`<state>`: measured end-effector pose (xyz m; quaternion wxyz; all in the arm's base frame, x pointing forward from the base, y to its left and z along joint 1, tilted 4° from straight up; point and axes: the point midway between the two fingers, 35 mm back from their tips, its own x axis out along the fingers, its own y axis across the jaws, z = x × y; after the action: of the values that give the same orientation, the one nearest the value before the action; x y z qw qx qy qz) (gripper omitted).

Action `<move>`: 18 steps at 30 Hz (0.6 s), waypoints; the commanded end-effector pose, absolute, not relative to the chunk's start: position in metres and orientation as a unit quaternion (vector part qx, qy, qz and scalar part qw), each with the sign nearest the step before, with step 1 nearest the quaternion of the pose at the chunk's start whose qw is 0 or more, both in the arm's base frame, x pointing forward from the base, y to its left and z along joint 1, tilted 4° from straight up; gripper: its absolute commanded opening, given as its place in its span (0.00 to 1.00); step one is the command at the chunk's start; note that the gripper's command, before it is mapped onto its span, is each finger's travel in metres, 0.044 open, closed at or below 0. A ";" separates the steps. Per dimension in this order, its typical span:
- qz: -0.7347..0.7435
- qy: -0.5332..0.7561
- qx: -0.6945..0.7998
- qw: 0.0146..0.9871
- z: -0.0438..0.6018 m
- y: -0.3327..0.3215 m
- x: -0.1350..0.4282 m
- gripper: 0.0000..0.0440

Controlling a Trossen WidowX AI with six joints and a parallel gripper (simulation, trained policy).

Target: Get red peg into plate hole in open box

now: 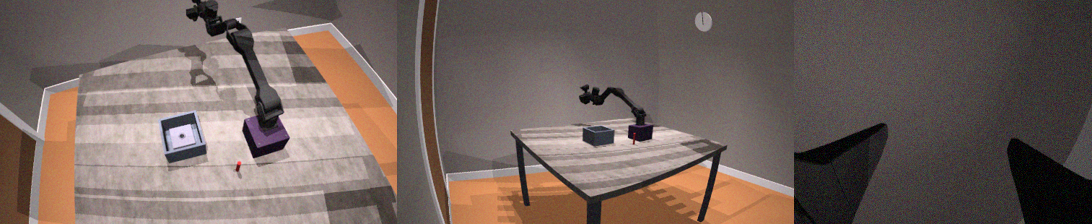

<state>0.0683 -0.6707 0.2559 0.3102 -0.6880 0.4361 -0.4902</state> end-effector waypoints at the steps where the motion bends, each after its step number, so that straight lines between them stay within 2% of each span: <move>1: -0.489 0.428 -0.689 0.321 0.257 -0.670 0.079 0.95; 3: -0.484 0.411 -0.689 0.349 0.257 -0.668 0.103 1.00; 18: -0.445 0.309 -0.618 0.570 0.259 -0.623 0.266 1.00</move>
<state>0.2390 -0.6352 0.2585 0.5292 -0.6402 0.3241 -0.4527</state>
